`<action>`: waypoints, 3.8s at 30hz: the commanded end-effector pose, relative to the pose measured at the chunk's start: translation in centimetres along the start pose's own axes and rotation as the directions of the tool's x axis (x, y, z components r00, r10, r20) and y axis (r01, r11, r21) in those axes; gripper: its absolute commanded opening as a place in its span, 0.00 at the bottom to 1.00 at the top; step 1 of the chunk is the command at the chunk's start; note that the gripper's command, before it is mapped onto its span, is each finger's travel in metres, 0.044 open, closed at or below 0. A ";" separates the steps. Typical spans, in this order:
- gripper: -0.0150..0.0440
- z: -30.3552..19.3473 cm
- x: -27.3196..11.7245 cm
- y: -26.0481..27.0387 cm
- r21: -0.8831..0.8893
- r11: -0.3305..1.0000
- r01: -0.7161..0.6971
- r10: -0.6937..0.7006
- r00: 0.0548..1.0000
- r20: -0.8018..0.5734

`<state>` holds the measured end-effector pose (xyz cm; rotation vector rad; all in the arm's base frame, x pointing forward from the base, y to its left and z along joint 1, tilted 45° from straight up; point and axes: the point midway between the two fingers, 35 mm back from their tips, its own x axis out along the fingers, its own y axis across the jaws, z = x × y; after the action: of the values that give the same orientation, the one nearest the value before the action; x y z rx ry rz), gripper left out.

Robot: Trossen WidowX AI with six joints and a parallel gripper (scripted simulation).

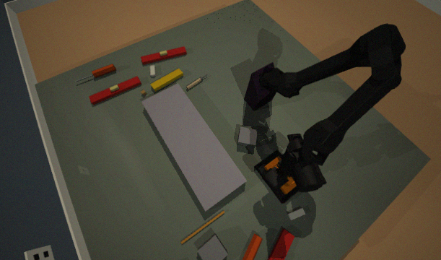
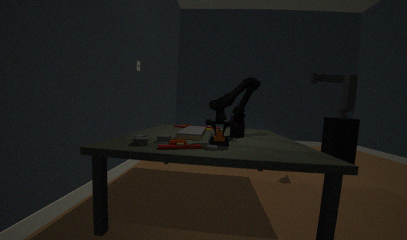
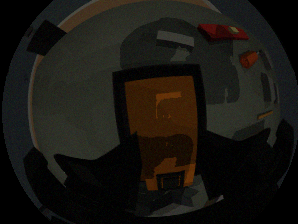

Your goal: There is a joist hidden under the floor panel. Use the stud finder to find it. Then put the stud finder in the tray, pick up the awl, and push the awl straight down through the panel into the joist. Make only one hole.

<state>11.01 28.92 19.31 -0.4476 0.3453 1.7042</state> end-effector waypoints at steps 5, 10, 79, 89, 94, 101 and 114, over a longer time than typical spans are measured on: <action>0.25 -0.3 1.2 0.0 0.003 1.000 0.003 -0.003 1.000 0.003; 0.25 -0.5 1.8 0.0 0.004 1.000 0.003 -0.003 1.000 0.004; 1.00 -42.2 -17.3 -15.5 0.836 0.366 0.408 -0.011 0.900 -0.435; 1.00 -53.4 -16.7 -6.9 0.945 0.130 0.300 0.065 0.948 -0.310; 1.00 -53.5 -16.6 -6.7 0.946 0.127 0.297 0.066 0.949 -0.307; 1.00 -53.3 -16.6 -7.5 0.946 0.127 0.297 0.066 0.949 -0.307; 1.00 -53.8 -15.1 -7.7 0.946 0.127 0.297 0.066 0.950 -0.307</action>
<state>26.40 -8.36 -20.06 0.3375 1.5321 0.8567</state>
